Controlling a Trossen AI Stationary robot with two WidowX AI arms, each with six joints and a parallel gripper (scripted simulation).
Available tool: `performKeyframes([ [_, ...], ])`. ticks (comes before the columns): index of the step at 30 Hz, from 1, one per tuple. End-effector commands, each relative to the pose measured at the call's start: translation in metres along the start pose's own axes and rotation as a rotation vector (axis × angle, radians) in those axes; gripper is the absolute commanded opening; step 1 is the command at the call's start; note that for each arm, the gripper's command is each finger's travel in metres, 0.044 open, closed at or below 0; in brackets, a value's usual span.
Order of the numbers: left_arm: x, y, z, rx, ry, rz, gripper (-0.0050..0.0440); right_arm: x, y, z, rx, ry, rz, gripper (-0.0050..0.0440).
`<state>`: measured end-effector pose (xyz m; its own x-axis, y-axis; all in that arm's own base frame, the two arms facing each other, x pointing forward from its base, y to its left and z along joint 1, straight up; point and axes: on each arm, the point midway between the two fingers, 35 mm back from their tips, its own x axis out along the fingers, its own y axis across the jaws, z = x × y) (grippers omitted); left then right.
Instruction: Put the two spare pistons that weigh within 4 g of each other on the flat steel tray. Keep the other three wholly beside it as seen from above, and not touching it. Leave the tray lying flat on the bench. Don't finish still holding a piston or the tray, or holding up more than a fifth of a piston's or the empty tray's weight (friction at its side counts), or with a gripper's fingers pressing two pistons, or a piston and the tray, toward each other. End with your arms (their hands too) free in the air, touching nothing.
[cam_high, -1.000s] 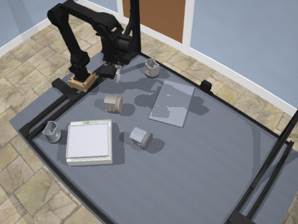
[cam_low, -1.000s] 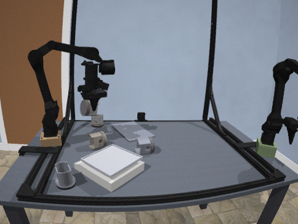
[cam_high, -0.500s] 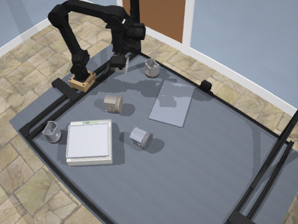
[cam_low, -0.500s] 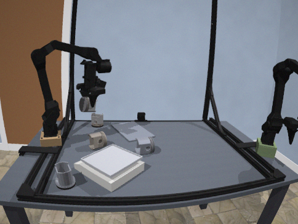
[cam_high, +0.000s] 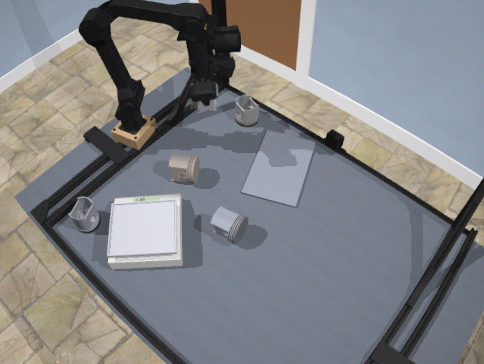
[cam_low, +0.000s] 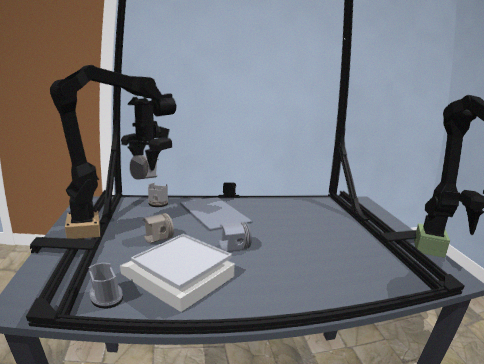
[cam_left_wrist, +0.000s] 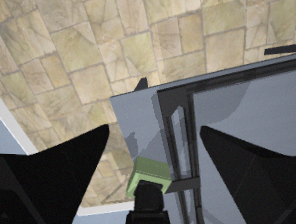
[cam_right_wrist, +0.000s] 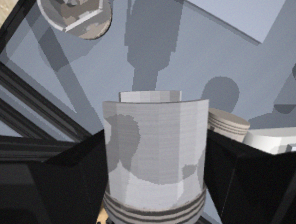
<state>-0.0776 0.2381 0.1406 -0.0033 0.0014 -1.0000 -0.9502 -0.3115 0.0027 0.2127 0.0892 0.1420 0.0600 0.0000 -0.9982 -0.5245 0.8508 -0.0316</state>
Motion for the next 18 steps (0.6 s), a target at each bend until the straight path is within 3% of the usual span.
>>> performKeyframes([
  [1,0.0001,-0.0004,-0.0004,0.003,0.002,-0.003,0.0440,-0.0015,0.0006,-0.0006,-0.094,-0.042,-0.018,0.0158],
  [18,0.0001,-0.0004,-0.0004,0.003,0.002,-0.003,0.0440,0.0018,0.0006,-0.0005,-0.409,-0.163,-0.067,0.0158],
])
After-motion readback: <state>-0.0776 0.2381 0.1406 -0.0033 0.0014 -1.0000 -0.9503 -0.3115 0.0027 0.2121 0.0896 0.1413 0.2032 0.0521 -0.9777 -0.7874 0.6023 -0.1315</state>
